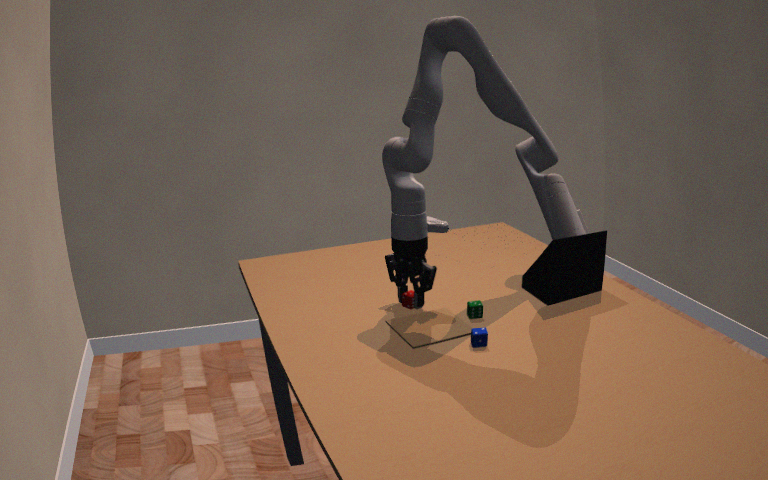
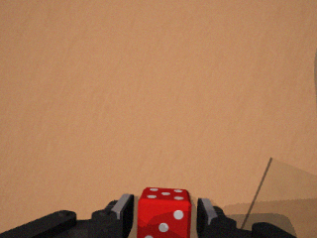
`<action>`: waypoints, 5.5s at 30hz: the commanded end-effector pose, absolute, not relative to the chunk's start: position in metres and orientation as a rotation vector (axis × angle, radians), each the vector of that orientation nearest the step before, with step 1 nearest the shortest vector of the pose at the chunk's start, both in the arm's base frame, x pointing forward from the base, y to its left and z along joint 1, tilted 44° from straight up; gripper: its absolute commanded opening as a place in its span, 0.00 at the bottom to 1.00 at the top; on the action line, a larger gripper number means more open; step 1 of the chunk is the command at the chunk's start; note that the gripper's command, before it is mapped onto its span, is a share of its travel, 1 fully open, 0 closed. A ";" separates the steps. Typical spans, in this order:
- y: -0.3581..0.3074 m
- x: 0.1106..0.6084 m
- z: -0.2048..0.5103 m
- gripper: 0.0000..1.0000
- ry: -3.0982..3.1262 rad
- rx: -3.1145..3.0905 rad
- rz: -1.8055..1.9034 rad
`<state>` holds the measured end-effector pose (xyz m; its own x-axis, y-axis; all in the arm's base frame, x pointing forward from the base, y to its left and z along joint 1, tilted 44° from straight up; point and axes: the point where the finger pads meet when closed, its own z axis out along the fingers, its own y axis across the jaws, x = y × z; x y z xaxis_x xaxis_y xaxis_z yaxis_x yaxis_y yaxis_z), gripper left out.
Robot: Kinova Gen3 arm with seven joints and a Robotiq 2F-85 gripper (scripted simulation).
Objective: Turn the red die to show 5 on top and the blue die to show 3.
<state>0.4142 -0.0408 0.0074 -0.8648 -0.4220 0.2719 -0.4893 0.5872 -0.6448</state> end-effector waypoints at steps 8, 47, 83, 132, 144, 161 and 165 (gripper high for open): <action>-0.040 0.415 0.008 0.26 -2.719 0.784 1.146; -0.027 0.412 0.021 0.26 -2.719 0.784 1.146; 0.029 0.403 0.079 0.26 -2.713 0.793 1.144; 0.013 0.398 0.068 0.26 -1.321 2.072 0.633; 0.014 0.405 0.070 0.26 -0.919 2.242 0.500; 0.015 0.410 0.072 0.26 -0.674 2.314 0.425; 0.015 0.410 0.072 0.26 -0.668 2.315 0.424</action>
<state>0.4101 0.0149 0.0715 0.8152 -0.3462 0.4644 -0.5680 -0.6350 0.5237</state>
